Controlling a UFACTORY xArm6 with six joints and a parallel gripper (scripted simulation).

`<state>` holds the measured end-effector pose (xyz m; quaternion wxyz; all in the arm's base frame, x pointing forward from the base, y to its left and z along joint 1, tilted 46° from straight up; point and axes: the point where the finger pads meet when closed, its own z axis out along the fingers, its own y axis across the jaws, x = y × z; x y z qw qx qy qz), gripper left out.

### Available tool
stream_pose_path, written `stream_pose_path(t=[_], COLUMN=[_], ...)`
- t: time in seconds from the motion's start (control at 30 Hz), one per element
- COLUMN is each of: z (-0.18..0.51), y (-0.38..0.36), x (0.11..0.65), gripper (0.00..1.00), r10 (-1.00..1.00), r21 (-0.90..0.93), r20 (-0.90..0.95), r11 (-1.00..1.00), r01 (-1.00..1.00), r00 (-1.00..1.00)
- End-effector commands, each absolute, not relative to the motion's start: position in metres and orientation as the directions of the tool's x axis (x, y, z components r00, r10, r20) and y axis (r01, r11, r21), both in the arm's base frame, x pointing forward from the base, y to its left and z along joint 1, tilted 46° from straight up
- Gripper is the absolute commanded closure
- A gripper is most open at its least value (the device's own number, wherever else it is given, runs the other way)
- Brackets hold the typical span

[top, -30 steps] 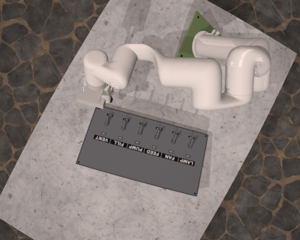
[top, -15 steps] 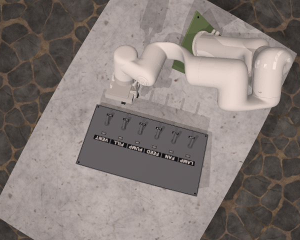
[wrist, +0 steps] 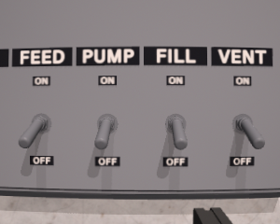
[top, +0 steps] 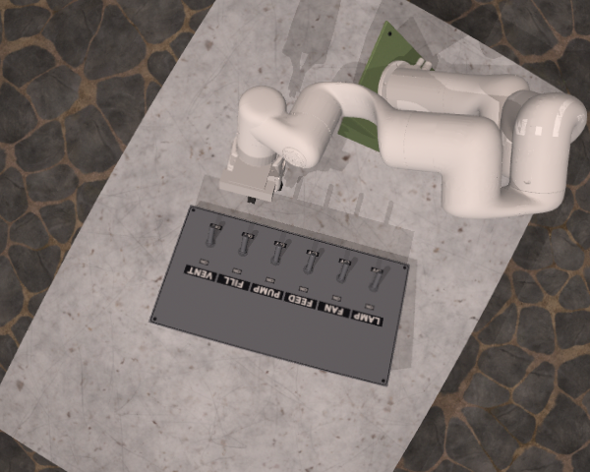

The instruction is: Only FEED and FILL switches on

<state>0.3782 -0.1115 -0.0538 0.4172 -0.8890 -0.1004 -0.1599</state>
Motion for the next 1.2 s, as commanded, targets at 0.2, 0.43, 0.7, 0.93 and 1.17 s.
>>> stream_pose_path(t=[0.2,0.43,0.7,0.93,1.17], z=[-0.053,-0.053,-0.053,-0.055,-0.062], y=[-0.113,-0.113,-0.113,-0.110,-0.101], x=[0.379,0.379,0.379,0.380,0.382], gripper=[1.00,1.00,1.00,1.00,1.00], r10=[0.045,0.045,0.045,0.045,0.045], r21=[-0.707,-0.707,-0.707,-0.707,-0.707], r20=[0.371,0.371,0.371,0.371,0.371], r11=[-0.634,-0.634,-0.634,-0.634,-0.634], r01=[0.313,0.313,0.313,0.313,0.313], r00=[0.928,0.928,0.928,0.928,0.927])
